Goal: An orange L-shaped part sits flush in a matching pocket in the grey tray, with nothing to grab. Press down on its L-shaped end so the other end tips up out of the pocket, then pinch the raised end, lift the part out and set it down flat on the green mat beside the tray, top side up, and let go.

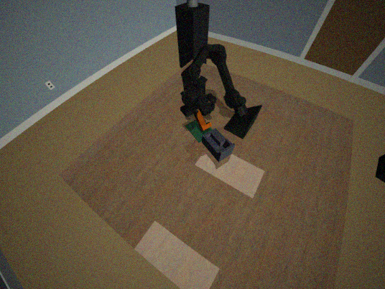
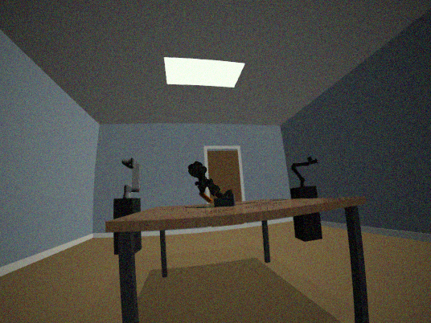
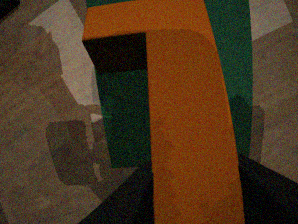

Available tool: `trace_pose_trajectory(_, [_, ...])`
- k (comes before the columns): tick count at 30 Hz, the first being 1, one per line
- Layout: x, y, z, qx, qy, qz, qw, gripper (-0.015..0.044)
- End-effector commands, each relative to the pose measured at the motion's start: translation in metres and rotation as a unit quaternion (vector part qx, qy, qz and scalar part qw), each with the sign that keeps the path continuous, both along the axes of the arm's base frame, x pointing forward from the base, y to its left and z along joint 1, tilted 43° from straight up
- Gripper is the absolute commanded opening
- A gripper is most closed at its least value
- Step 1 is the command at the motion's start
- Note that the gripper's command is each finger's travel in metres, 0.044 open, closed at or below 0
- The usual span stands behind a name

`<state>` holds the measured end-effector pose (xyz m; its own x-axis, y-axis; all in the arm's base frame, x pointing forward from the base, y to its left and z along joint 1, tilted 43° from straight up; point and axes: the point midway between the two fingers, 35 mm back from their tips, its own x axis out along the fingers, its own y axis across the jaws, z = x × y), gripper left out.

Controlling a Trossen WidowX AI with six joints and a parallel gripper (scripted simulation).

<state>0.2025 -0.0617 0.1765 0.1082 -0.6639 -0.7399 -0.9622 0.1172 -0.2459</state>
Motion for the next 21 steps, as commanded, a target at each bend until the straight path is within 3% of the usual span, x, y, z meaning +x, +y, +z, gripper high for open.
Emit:
trace_pose_trajectory(1, [0.000, -0.004, -0.003, -0.003, 0.000, 0.001, 1.000, 0.0000])
trace_pose_trajectory(21, [0.002, -0.020, -0.020, -0.004, 0.000, 0.000, 1.000, 0.0000])
